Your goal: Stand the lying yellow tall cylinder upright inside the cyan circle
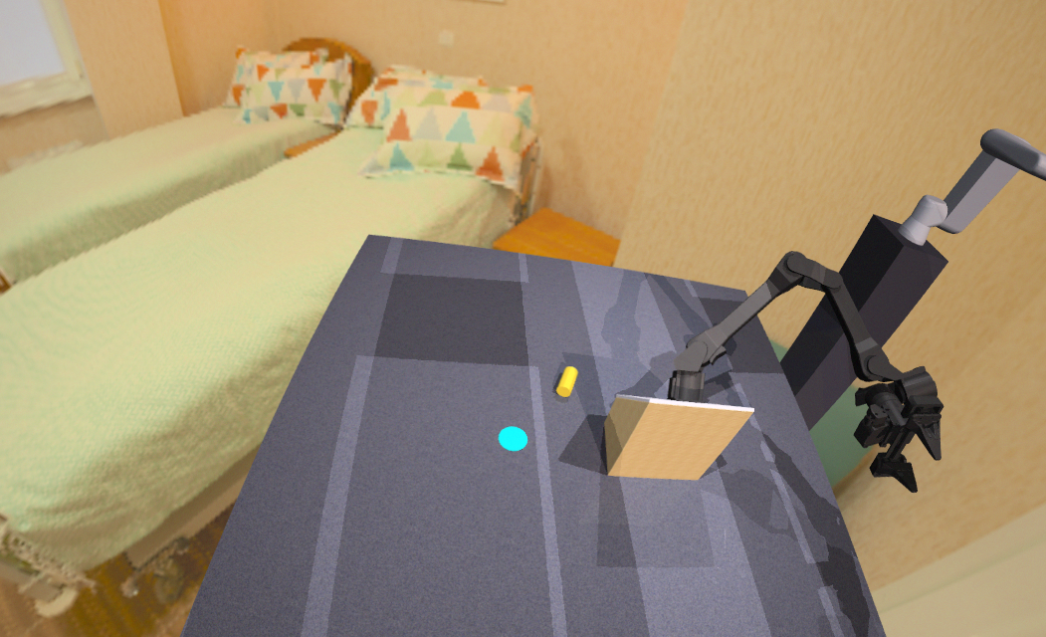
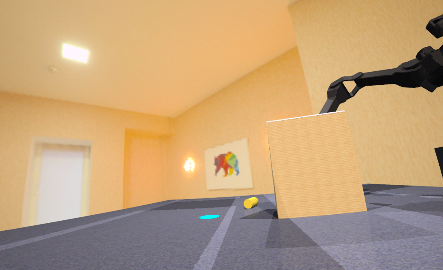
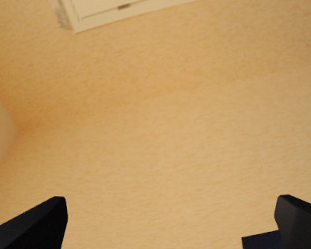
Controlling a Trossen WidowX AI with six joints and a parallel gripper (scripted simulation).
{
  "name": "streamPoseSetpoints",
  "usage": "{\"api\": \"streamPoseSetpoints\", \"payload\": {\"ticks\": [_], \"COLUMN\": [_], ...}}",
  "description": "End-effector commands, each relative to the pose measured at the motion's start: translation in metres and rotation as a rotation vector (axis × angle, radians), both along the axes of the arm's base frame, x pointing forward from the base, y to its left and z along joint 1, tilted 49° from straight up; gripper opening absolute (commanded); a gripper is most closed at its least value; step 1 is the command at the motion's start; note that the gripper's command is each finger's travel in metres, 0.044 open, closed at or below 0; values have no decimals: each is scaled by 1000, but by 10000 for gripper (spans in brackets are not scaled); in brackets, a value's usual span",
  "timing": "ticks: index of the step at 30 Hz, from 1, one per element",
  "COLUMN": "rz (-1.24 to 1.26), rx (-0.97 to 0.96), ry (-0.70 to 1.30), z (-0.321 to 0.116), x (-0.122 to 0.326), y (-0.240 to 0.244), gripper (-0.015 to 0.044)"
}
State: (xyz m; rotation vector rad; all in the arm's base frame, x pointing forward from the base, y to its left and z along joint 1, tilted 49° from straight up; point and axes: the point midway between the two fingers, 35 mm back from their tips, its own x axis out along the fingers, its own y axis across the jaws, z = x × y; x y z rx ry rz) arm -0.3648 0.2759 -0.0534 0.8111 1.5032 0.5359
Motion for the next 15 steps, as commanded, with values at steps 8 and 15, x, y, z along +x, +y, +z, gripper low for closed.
{"api": "streamPoseSetpoints", "payload": {"ticks": [8,15], "rz": [-5,11], "rx": [-81,-248], "ry": [-292,-564], "z": [18,37], "x": [88,194], "y": [66,107], "gripper": [309,309]}}
